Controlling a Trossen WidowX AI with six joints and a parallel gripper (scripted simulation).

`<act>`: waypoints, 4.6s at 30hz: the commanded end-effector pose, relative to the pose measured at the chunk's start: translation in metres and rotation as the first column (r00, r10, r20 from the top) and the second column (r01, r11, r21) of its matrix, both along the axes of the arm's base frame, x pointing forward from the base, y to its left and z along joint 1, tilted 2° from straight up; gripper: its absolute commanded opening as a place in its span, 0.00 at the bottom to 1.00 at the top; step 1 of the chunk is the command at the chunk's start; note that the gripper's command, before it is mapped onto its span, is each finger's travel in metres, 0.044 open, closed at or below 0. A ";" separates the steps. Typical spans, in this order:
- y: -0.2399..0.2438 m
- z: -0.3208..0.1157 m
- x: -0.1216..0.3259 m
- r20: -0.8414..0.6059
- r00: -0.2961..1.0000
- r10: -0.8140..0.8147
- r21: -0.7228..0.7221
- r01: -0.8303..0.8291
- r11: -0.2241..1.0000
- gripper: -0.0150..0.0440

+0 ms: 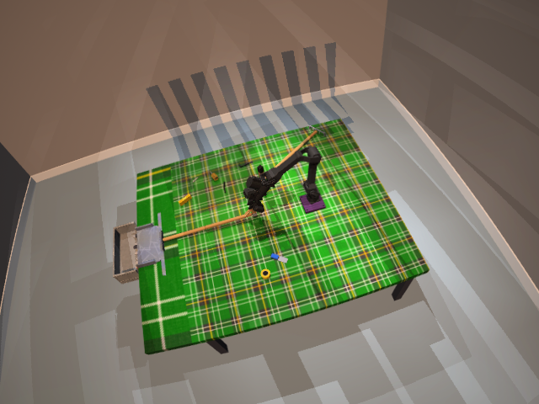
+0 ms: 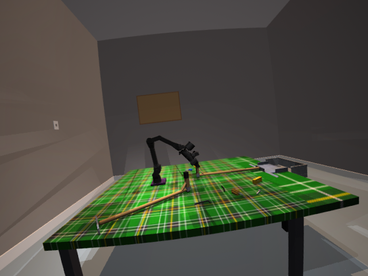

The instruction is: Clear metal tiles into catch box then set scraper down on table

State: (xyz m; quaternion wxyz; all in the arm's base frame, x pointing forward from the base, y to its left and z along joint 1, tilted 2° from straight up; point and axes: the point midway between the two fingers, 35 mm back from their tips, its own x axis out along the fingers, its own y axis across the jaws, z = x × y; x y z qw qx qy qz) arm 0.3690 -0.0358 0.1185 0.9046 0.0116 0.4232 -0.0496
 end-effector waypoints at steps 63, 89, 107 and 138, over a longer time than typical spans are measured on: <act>0.003 -0.008 -0.029 0.002 1.000 -0.001 0.000 0.001 1.000 0.25; 0.003 -0.008 -0.030 -0.001 1.000 -0.002 0.000 0.002 1.000 0.25; 0.003 -0.014 -0.033 -0.008 1.000 -0.008 0.002 0.008 1.000 0.25; 0.005 0.030 -0.037 -0.009 1.000 -0.001 0.001 0.001 1.000 1.00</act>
